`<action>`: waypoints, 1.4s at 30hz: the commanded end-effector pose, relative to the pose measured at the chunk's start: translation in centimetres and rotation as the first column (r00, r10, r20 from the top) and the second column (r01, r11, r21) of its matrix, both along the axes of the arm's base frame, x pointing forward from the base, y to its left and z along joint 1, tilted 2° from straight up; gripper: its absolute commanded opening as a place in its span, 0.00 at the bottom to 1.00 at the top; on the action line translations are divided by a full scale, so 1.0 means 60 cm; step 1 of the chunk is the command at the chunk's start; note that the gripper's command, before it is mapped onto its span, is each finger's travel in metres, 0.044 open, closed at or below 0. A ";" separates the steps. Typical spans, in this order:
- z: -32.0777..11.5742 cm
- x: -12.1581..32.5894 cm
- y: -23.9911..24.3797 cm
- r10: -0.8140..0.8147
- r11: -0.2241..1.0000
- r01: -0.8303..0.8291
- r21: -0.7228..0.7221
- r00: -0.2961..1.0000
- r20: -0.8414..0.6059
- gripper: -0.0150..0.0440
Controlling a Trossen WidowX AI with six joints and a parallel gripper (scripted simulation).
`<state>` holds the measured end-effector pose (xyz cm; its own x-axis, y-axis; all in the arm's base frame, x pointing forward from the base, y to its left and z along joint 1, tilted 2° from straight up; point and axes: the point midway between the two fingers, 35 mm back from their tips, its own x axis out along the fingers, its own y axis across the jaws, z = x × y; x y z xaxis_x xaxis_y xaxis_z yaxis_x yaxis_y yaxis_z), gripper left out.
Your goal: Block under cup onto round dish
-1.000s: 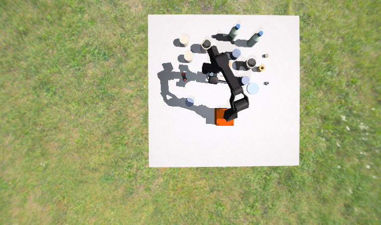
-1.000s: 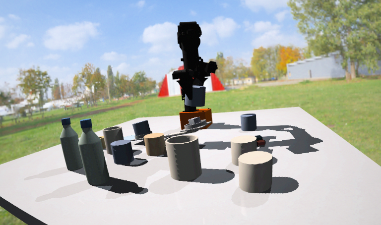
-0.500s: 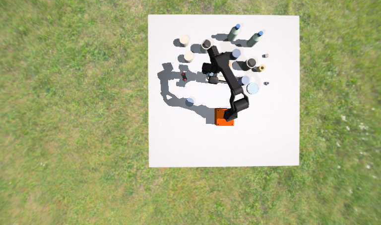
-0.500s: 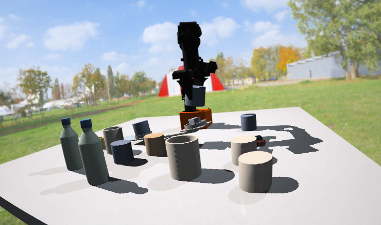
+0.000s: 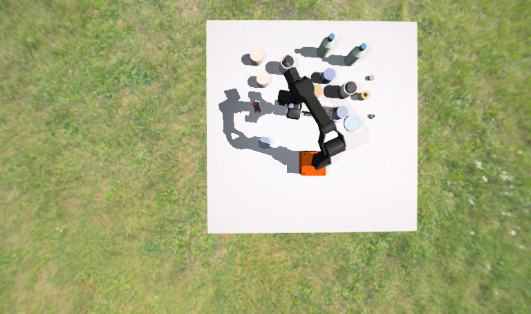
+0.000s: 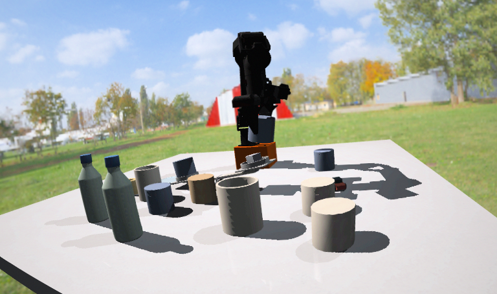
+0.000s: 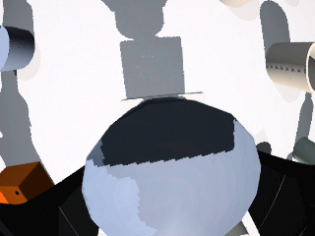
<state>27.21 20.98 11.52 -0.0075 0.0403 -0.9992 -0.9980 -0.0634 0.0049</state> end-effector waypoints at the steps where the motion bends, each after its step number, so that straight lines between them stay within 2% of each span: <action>1: -0.021 -0.024 0.027 0.005 1.000 -0.005 0.000 1.000 -0.002 0.25; 22: -0.127 -0.171 0.122 0.008 1.000 -0.008 0.013 1.000 -0.005 0.25; 27: -0.139 -0.172 0.124 0.008 1.000 -0.008 0.013 1.000 -0.005 0.25; 33: -0.192 -0.173 0.126 0.008 1.000 -0.008 0.013 1.000 -0.005 0.25; 42: -0.200 -0.173 0.126 0.008 1.000 -0.008 0.013 1.000 -0.005 0.25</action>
